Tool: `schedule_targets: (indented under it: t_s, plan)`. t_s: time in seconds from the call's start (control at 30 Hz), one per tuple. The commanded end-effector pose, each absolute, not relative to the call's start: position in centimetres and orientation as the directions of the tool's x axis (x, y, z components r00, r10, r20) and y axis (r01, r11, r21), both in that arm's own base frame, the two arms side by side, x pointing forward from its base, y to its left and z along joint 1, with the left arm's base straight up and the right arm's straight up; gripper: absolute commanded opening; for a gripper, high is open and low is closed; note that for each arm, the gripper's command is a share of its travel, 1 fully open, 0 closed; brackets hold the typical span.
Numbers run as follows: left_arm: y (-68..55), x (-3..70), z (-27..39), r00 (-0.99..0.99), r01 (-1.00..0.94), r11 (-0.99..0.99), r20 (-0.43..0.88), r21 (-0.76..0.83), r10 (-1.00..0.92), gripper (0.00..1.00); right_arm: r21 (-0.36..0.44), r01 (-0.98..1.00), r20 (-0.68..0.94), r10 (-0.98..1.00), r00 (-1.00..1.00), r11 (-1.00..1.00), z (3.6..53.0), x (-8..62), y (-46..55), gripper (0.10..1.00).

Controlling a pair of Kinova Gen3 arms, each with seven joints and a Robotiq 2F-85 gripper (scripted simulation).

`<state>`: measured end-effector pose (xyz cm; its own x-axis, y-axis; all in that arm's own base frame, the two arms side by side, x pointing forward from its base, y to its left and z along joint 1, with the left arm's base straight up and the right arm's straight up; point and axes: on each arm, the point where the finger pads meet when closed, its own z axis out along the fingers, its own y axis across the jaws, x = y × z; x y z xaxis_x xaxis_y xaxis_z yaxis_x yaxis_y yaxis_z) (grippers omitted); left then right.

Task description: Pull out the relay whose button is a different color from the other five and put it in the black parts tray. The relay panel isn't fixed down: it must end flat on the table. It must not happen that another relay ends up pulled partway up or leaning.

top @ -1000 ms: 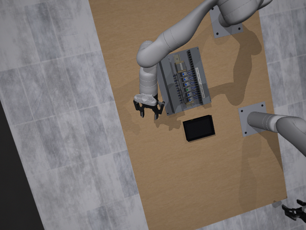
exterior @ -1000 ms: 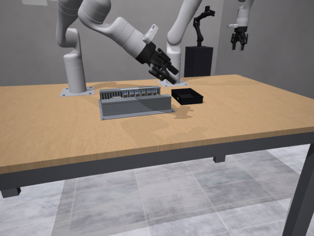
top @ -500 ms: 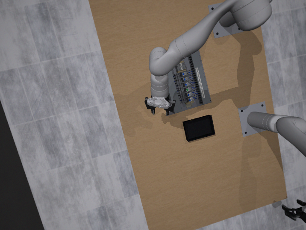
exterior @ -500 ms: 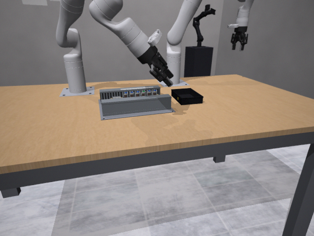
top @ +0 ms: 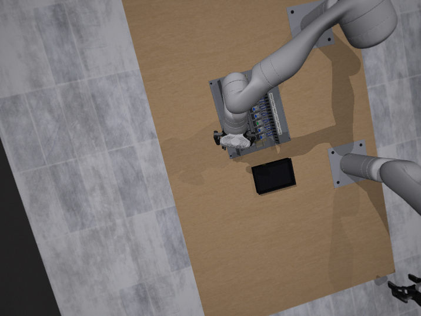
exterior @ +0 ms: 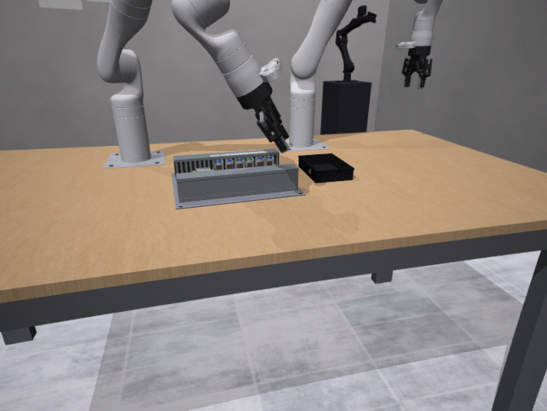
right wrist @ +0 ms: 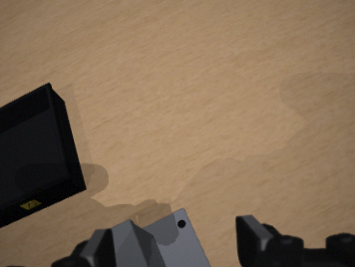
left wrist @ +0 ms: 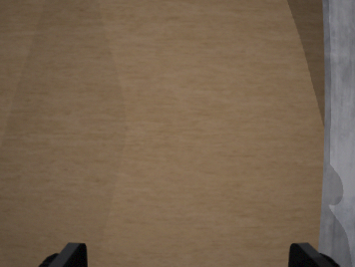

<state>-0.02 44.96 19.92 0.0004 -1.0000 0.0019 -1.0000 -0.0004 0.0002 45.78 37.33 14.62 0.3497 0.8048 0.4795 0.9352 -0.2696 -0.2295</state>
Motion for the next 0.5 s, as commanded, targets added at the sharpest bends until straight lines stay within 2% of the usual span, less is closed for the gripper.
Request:
schedule_targets:
  t_s: [0.0,0.47]
  plan:
    - [45.0,0.0,20.0,0.000,-1.000,0.000,0.000,0.000,-1.000,1.000,-0.210,0.945,0.443,0.837,0.322,-0.252,14.4,44.3,36.9,0.651]
    - [45.0,0.0,20.0,0.000,-1.000,0.000,0.000,0.000,-1.000,1.000,-0.151,0.970,0.324,0.918,0.229,-0.189,13.6,40.2,34.7,0.651]
